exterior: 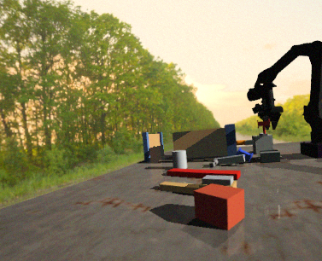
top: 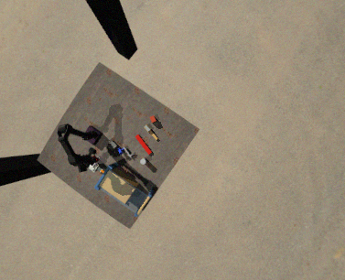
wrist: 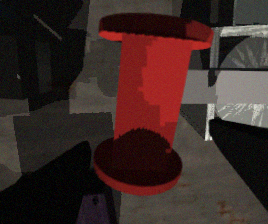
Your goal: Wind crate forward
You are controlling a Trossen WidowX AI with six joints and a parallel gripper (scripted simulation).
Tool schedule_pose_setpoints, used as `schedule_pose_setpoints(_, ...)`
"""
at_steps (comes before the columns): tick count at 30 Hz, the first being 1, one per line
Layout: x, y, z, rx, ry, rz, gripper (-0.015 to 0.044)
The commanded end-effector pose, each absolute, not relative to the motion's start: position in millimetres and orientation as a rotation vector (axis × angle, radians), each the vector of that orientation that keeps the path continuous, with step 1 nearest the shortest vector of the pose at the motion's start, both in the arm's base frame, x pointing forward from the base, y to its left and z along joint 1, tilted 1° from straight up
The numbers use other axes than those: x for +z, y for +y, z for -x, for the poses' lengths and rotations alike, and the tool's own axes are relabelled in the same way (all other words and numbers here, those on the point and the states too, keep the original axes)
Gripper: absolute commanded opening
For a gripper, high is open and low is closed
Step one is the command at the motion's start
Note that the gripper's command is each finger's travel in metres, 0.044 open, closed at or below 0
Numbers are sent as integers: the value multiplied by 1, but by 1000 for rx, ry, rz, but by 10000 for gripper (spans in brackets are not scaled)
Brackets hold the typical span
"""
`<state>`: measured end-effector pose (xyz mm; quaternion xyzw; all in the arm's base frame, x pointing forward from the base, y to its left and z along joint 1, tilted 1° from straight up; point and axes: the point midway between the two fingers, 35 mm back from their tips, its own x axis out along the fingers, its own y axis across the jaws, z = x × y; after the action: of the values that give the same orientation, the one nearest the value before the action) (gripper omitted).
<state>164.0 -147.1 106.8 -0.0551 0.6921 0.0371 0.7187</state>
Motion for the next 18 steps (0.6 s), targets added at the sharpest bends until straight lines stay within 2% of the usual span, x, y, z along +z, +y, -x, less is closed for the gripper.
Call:
schedule_pose_setpoints(1,109,-147,-163,81,1536,124,440)
schedule_pose_setpoints(9,169,-145,-163,82,1531,122,440)
schedule_pose_setpoints(18,172,-145,-163,82,1531,122,440)
